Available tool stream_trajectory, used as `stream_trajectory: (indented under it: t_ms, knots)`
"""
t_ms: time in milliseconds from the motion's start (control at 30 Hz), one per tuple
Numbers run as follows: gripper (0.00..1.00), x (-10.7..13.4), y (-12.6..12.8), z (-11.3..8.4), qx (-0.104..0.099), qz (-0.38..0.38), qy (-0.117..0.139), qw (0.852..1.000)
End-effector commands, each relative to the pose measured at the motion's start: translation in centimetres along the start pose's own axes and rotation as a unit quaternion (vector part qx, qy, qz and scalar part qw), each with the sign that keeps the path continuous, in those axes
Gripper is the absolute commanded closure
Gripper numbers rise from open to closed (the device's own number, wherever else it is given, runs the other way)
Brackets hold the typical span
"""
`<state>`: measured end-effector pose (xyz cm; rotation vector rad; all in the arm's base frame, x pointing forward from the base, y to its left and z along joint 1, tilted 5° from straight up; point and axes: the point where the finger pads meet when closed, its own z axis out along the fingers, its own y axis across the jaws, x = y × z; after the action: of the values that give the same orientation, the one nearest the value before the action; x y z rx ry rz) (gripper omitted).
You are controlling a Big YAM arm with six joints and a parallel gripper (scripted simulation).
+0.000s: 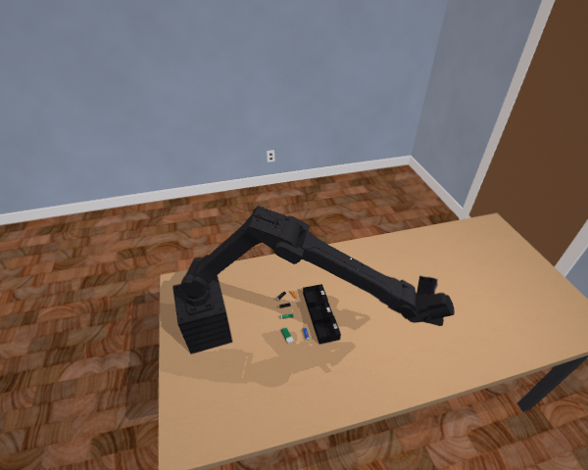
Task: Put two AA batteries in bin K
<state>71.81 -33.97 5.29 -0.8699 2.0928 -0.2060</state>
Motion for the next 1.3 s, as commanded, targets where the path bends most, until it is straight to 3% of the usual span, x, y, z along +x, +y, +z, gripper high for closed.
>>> stream_trajectory:
  t_ms: [0, 33, 67, 100, 133, 200, 367, 400, 433, 467, 533, 600, 733, 767, 800, 933, 1000, 1100, 1167, 1267]
  knots:
    - [0.91, 3.0, 0.1, 0.8, 0.003, 0.023, 0.008, 1.0]
    - [0.91, 1.7, -2.0, 0.3, 0.02, 0.011, -0.001, 1.0]
    - [0.91, 1.4, -2.6, 0.1, 0.025, 0.008, -0.003, 1.0]
    - [0.91, 1.6, 2.4, 1.7, -0.025, 0.043, 0.02, 0.999]
    - [0.91, -1.3, 1.1, -0.6, -0.015, 0.049, 0.022, 0.998]
    - [0.91, -2.1, 2.4, -0.6, -0.011, 0.048, 0.02, 0.999]
    - [0.91, -2.5, 2.3, -0.7, -0.005, 0.044, 0.016, 0.999]
    - [0.91, -4.4, 0.9, -1.4, -0.003, 0.057, 0.022, 0.998]
    - [0.91, -3.5, 3.4, -1.1, -0.025, 0.085, 0.043, 0.995]
    - [0.91, -3.1, 5.2, -1.0, -0.034, 0.091, 0.048, 0.994]
    - [0.91, -3.7, 5.7, -1.0, -0.023, 0.084, 0.041, 0.995]
    - [0.91, -3.9, 7.9, -1.4, -0.049, 0.129, 0.076, 0.988]
    - [0.91, -4.4, 9.5, -1.3, -0.041, 0.124, 0.07, 0.989]
    - [0.91, -3.7, 11.4, -1.1, -0.063, 0.151, 0.097, 0.982]
    - [0.91, -4.3, 11.8, -1.7, -0.066, 0.166, 0.108, 0.978]
    - [0.91, -5.3, 12.6, -2.3, -0.054, 0.16, 0.099, 0.981]
    - [0.91, -5.4, 14.6, -2.9, -0.072, 0.197, 0.137, 0.968]
    - [0.91, -6.0, 16.4, -3.4, -0.063, 0.193, 0.128, 0.971]
    - [0.91, -5.9, 18.5, -4.1, -0.079, 0.227, 0.17, 0.956]
    - [0.91, -6.4, 20.0, -4.6, -0.071, 0.224, 0.16, 0.959]
